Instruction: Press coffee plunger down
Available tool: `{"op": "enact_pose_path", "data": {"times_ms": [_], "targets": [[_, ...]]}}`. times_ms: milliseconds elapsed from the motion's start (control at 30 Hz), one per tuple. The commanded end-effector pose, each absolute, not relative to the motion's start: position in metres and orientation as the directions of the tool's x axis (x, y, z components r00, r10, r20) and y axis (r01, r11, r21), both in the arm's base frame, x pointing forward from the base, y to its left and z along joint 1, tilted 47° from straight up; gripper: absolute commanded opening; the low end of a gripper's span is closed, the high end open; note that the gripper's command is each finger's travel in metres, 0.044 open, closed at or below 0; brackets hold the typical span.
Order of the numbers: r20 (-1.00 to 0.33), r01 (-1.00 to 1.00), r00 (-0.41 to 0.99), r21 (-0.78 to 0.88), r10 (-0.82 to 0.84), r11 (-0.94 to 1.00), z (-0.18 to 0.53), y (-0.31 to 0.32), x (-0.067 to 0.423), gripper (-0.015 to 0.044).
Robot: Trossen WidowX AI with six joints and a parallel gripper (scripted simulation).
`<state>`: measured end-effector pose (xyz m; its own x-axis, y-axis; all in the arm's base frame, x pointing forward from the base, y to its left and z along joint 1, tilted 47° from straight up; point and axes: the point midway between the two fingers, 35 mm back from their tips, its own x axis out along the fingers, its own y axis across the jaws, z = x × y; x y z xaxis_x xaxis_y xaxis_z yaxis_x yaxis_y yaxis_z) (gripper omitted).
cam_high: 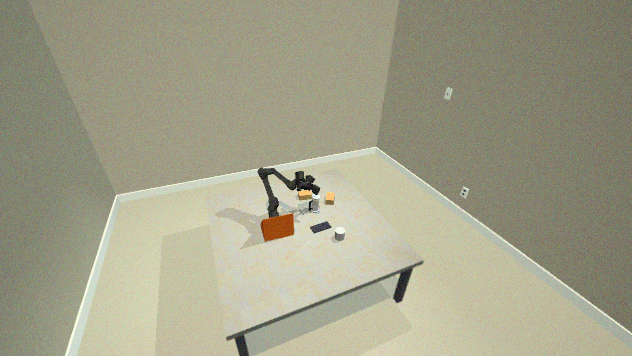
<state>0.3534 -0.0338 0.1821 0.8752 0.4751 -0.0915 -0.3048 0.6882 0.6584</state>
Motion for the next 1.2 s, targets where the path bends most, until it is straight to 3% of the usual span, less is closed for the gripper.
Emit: {"op": "enact_pose_path", "data": {"times_ms": [0, 1167], "targets": [[-0.115, -0.295, 0.864, 0.675, 0.491, 0.677, 0.165, -0.021, 0.353, 0.0117], [-0.107, -0.298, 0.865, 0.677, 0.491, 0.673, 0.143, 0.01, 0.368, 0.0117]]}}
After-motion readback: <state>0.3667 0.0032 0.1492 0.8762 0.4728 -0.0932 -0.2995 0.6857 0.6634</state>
